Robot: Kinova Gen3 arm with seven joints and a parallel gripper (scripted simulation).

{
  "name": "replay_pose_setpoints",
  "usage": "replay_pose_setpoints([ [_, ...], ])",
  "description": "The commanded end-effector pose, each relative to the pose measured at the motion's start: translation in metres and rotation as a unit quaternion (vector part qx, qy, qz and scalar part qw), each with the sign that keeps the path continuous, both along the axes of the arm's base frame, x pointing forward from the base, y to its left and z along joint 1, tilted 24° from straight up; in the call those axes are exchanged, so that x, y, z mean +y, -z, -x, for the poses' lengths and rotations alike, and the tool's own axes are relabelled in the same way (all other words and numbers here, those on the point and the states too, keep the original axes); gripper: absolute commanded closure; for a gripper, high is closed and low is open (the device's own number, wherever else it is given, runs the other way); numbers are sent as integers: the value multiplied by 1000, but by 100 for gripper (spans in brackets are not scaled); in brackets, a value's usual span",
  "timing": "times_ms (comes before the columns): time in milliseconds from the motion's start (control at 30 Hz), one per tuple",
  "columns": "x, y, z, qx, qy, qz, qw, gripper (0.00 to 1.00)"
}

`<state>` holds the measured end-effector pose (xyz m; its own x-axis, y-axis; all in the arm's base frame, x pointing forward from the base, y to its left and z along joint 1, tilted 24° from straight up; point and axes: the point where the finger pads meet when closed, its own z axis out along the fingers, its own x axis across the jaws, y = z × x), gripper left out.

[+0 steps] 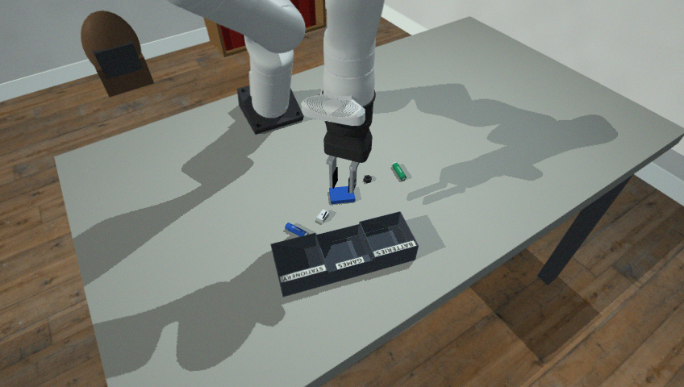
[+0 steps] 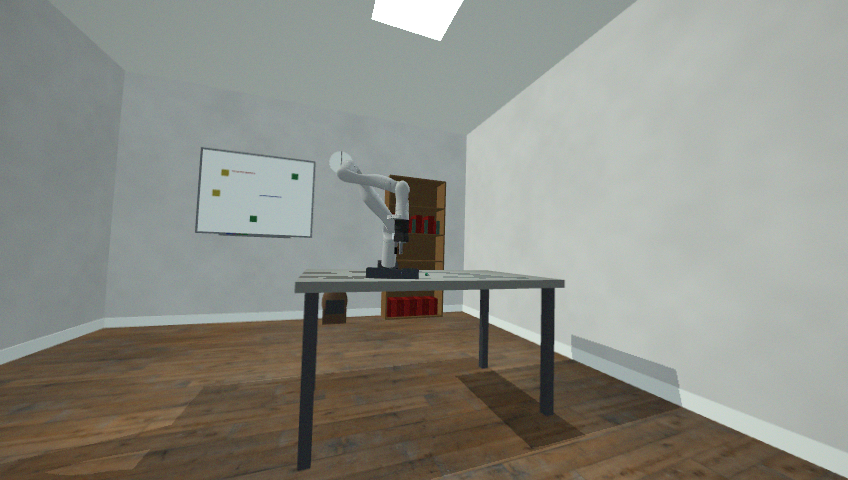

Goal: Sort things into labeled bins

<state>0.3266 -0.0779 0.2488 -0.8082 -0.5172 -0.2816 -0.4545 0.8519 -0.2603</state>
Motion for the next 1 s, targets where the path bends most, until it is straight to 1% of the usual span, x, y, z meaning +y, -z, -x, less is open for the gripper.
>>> replay_pose_setpoints([
  [0, -14, 28, 10, -16, 73, -25, 997, 38],
  [67, -18, 43, 17, -22, 99, -34, 994, 38],
  [133, -18, 43, 17, -22, 99, -34, 994, 38],
  [200, -23, 57, 24, -21, 99, -36, 994, 38],
  [333, -24, 58, 26, -21, 99, -36, 994, 38],
  [633, -20, 55, 21, -23, 97, -36, 994, 38],
  [967, -21, 54, 20, -22, 97, -34, 994, 38],
])
